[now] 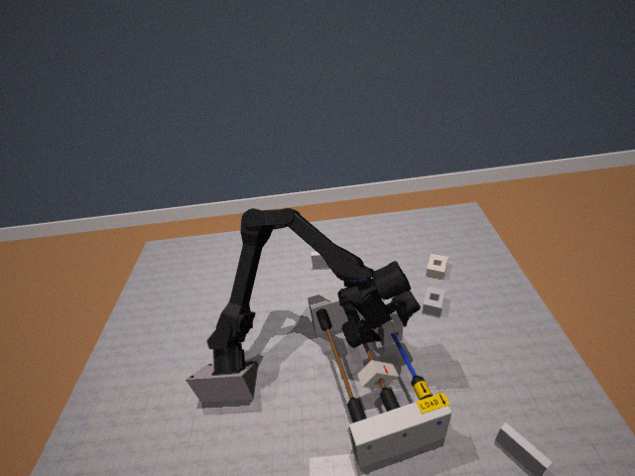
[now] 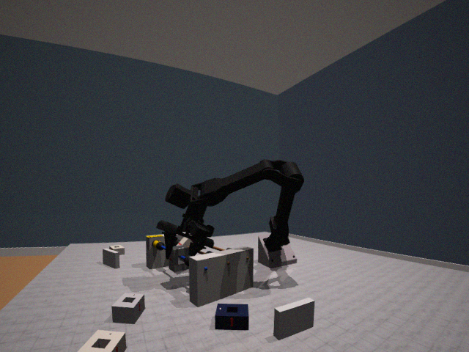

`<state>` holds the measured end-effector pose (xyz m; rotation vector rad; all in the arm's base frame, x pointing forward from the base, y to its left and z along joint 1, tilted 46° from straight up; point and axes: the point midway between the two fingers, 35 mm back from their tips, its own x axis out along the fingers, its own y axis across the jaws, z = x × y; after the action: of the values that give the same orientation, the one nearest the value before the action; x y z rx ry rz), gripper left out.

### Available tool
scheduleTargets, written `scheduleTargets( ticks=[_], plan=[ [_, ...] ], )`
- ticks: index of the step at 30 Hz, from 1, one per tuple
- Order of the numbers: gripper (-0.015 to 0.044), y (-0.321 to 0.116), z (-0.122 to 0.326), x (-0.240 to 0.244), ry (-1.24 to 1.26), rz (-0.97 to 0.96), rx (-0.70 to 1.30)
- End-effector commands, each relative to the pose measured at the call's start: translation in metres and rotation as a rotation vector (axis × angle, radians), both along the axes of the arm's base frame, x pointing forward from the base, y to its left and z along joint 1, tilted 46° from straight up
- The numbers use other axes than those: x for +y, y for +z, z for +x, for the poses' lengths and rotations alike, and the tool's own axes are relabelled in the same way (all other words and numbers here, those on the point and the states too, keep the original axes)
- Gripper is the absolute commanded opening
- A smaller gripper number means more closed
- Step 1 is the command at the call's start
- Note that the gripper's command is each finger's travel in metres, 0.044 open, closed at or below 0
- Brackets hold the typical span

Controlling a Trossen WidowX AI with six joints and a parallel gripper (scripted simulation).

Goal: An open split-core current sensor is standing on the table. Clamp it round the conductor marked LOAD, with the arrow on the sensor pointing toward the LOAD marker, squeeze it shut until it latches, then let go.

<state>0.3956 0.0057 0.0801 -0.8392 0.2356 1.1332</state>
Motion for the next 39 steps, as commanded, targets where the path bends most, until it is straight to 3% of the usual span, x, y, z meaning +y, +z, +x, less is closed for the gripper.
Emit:
scheduleTargets(
  ticks=[1, 16, 39],
  plan=[
    [0.0263, 0.0, -0.0002, 0.0001, 0.001, 0.0, 0.001],
    [0.0263, 0.0, -0.0002, 0.0001, 0.001, 0.0, 0.001],
    [0.0109, 0.0, 0.0, 0.0, 0.0, 0.0, 0.0]
  ],
)
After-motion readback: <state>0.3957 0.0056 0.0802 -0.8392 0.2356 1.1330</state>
